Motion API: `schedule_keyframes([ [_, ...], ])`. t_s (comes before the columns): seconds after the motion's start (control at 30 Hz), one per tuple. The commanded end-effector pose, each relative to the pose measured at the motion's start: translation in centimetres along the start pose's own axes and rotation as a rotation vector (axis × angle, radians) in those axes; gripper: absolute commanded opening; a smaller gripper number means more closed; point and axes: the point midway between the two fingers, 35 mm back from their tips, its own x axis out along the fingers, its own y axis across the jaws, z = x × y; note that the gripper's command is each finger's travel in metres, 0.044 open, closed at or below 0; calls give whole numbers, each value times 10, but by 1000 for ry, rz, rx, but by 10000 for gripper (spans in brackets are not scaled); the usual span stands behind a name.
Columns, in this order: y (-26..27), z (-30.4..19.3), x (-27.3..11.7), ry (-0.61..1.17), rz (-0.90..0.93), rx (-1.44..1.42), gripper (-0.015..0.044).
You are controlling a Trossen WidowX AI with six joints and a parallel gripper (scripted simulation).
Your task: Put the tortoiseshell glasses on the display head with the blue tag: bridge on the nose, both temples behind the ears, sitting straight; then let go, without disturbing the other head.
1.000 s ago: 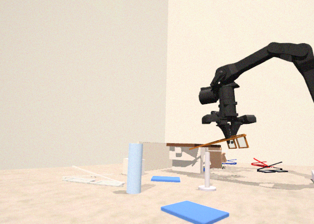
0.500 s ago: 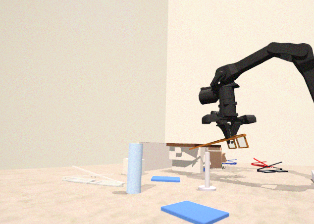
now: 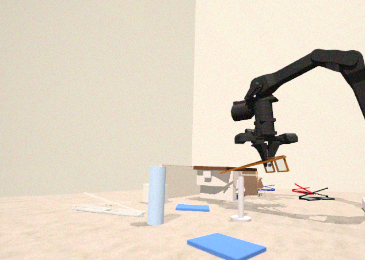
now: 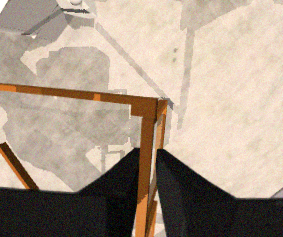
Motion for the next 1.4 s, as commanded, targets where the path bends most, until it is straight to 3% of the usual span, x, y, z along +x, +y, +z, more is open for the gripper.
schedule_keyframes([
  [0.0, 5, 1, -7, -17, 31, -2, 0],
  [0.93, 1, -1, 0, -1, 1, 0, 0],
  [1.37, 50, -43, -4, -8, 13, -1, 0],
])
